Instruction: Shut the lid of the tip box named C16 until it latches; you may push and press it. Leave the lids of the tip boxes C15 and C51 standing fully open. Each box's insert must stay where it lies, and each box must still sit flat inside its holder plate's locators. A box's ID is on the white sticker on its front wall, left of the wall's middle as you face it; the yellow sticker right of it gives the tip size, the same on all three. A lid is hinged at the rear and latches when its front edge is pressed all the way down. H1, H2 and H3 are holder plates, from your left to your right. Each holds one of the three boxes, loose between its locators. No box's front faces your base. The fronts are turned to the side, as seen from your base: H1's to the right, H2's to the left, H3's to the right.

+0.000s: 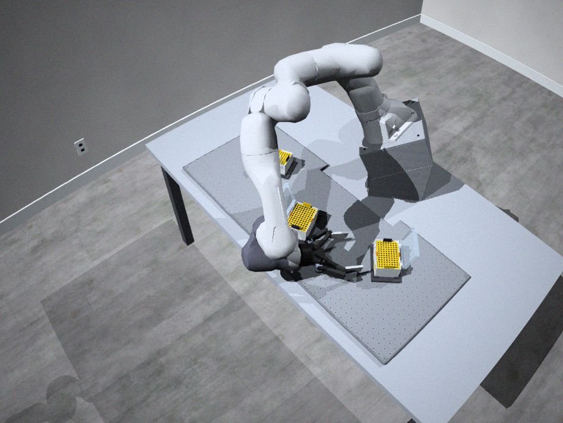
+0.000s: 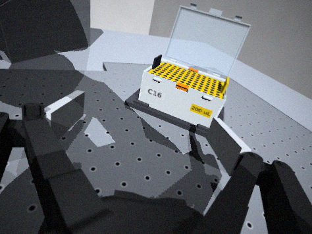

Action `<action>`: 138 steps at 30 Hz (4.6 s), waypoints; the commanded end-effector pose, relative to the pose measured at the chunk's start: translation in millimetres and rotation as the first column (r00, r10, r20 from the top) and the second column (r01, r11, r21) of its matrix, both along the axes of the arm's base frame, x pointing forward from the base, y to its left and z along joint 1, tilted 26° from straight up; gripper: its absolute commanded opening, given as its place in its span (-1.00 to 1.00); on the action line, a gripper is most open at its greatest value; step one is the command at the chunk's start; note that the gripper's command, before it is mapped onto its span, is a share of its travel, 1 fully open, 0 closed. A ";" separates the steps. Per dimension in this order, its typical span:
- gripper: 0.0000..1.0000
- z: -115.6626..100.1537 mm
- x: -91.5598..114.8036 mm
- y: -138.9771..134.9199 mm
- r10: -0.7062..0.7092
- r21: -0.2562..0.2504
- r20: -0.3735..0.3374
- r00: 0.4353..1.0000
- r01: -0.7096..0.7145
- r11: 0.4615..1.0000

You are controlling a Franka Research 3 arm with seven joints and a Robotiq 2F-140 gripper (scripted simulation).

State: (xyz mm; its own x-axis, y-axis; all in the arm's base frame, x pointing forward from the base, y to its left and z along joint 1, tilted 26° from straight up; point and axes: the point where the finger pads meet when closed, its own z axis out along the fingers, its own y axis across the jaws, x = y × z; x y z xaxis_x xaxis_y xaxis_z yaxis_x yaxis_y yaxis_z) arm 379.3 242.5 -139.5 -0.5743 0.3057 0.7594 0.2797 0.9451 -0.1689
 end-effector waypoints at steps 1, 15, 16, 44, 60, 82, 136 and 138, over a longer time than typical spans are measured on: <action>1.00 -0.2 0.4 -1.6 0.005 0.002 0.000 1.000 -0.005 1.000; 1.00 -0.2 0.4 -1.6 0.005 0.002 0.000 1.000 -0.005 1.000; 1.00 -0.2 0.4 -1.6 0.005 0.002 0.000 1.000 -0.005 1.000; 1.00 71.5 -28.2 19.4 0.005 0.002 0.000 1.000 -0.005 1.000; 1.00 134.3 -53.2 37.7 0.005 0.002 0.000 1.000 -0.005 1.000; 1.00 152.2 -60.3 42.9 0.005 0.002 0.000 1.000 -0.005 1.000; -1.00 152.2 -60.3 42.9 0.005 0.002 0.000 1.000 -0.005 1.000; -1.00 152.2 -60.3 42.9 0.005 0.002 0.000 1.000 -0.005 1.000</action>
State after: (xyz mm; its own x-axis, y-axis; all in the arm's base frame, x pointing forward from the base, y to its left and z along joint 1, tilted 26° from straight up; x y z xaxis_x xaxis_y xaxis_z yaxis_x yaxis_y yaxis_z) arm 321.2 284.2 11.2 -0.5809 0.2989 0.7571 0.2736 0.9477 -0.1642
